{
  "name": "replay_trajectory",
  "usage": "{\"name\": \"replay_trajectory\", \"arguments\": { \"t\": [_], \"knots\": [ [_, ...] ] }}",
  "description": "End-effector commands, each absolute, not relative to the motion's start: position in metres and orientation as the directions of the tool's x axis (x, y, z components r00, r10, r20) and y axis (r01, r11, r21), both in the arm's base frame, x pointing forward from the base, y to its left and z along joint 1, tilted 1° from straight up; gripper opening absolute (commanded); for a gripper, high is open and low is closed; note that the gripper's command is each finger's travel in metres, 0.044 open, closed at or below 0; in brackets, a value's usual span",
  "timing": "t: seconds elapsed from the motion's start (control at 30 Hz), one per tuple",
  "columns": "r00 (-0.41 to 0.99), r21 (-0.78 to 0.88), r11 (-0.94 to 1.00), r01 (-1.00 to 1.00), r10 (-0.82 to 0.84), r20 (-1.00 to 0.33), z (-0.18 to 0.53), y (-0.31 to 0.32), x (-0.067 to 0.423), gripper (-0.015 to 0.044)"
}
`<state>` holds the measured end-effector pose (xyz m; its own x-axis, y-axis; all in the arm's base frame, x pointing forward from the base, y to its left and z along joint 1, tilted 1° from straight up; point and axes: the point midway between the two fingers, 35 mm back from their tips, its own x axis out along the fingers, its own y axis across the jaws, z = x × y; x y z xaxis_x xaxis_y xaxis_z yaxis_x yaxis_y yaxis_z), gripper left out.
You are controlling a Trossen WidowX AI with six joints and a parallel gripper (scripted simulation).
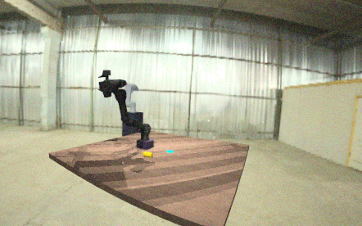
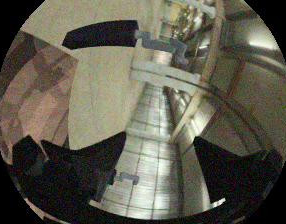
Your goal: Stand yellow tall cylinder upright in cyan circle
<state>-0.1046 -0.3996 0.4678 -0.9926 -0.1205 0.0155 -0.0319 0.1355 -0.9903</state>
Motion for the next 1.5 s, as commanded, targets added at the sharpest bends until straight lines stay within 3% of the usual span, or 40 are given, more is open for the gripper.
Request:
{"name": "replay_trajectory", "arguments": {
  "t": [0.0,0.1,0.47,0.8,1.1,1.47],
  "knots": [
    [-0.993,-0.99,0.134,-0.033,-0.119,0.017,0.469,-0.399,-0.105,0.0374],
    [-0.995,-0.993,0.113,-0.046,-0.096,0.036,0.48,-0.387,-0.117,0.0309],
    [-0.968,-0.979,-0.026,-0.205,0.155,0.198,0.562,-0.257,-0.185,0.0309],
    [-0.843,-0.919,-0.093,-0.384,0.442,0.307,0.608,-0.121,-0.196,0.0309],
    [-0.606,-0.82,-0.076,-0.567,0.713,0.353,0.626,0.007,-0.155,0.0309],
    [-0.188,-0.675,0.074,-0.734,0.933,0.307,0.613,0.125,-0.045,0.0309]
  ]
}}
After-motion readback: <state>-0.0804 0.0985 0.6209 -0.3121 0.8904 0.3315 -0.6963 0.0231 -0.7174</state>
